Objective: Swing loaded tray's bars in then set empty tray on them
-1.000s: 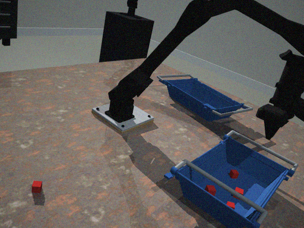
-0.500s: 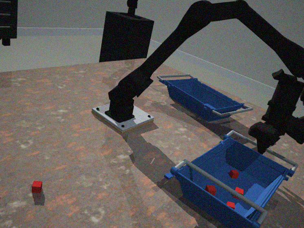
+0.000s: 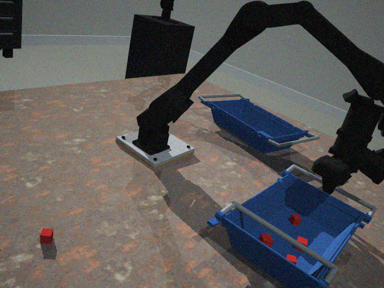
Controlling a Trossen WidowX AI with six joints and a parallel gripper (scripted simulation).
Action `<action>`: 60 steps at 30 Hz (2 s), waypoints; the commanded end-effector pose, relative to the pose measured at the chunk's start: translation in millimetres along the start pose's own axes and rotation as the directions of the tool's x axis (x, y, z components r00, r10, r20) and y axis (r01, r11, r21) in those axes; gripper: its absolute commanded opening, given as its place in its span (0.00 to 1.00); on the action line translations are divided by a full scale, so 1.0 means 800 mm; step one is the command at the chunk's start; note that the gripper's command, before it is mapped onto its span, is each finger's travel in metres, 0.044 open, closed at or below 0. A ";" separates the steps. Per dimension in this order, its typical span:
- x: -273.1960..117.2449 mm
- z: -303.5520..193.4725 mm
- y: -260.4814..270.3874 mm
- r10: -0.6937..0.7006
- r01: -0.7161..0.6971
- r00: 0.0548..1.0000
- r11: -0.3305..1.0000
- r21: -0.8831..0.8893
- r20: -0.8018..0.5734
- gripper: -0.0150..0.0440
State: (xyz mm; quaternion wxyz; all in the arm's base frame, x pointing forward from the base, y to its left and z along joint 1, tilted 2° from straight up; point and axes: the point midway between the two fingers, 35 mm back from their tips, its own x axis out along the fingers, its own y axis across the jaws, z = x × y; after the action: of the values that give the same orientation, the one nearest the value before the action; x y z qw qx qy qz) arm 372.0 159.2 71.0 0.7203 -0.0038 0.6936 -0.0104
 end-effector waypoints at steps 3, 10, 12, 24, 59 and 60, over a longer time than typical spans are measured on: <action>-0.027 0.001 -0.016 -0.004 0.004 1.000 1.000 0.000 0.007 0.40; -0.038 0.001 -0.038 -0.005 0.005 1.000 1.000 0.000 0.007 0.40; -0.039 0.001 -0.046 -0.005 0.005 1.000 1.000 0.000 0.007 0.40; -0.014 0.002 -0.092 -0.008 0.008 1.000 1.000 0.000 0.007 0.40; -0.063 0.005 -0.086 -0.014 0.014 1.000 1.000 -0.004 0.006 0.40; -0.063 0.005 -0.086 -0.014 0.014 1.000 1.000 -0.004 0.006 0.35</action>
State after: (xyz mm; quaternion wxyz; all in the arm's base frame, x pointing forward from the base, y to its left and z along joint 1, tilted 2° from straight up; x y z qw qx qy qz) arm 373.8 91.7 124.3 0.7234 -0.0098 0.6902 -0.0136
